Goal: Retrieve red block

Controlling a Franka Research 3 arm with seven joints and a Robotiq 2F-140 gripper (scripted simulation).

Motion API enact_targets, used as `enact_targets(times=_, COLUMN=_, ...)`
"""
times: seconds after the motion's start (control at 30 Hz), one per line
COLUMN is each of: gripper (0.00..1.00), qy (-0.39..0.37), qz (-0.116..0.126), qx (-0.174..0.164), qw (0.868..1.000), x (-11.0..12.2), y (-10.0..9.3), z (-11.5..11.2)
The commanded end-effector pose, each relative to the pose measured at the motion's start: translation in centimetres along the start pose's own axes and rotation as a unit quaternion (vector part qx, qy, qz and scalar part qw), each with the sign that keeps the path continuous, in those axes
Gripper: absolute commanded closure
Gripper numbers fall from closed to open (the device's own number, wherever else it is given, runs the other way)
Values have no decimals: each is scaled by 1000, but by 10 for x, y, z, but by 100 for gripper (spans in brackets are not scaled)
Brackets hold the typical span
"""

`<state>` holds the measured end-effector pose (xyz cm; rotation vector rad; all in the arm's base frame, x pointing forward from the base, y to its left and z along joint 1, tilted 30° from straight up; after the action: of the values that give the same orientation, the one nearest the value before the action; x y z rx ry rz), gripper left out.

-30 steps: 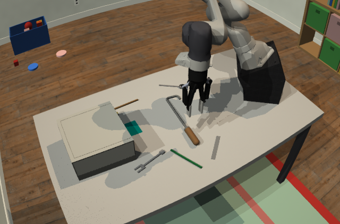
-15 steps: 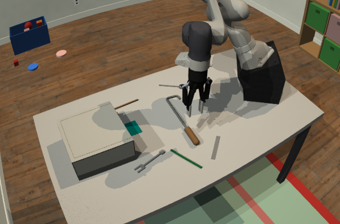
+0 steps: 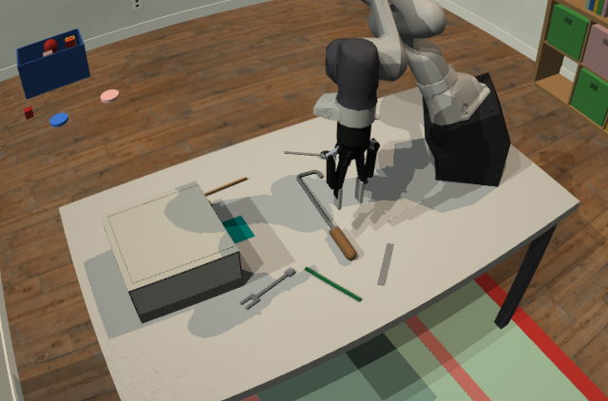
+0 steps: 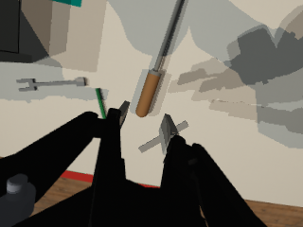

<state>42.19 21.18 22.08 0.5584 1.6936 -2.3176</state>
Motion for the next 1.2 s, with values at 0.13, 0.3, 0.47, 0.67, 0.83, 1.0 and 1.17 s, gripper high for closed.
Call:
enact_targets(times=0.13, gripper=66, qy=3, qz=-1, qx=-2, qw=1000, x=0, y=6, z=-1)
enact_targets(times=0.3, gripper=66, qy=3, qz=-1, qx=-2, qw=1000, x=0, y=11, z=-1)
enact_targets(times=0.47, gripper=66, qy=3, qz=-1, qx=-2, qw=1000, x=0, y=23, z=-1)
enact_targets(times=0.67, gripper=66, qy=3, qz=-1, qx=-2, qw=1000, x=0, y=43, z=-1)
enact_targets(times=0.83, gripper=66, qy=3, qz=-1, qx=-2, qw=1000, x=0, y=58, z=-1)
enact_targets(times=1.0, gripper=66, qy=3, qz=-1, qx=-2, qw=1000, x=1, y=73, z=-1)
enact_targets(times=1.17, gripper=66, qy=3, qz=-1, qx=-2, qw=1000, x=1, y=91, z=-1)
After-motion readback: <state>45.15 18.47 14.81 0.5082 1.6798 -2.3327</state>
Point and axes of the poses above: the point where the finger pads meet when closed, its own y axis out along the fingers, its own x axis across the jaws, z = x × y, the point moved 9 cm from there along -y, back along the fingers, and after that the axes turned 1 degree about y, right-handed, at the moved point
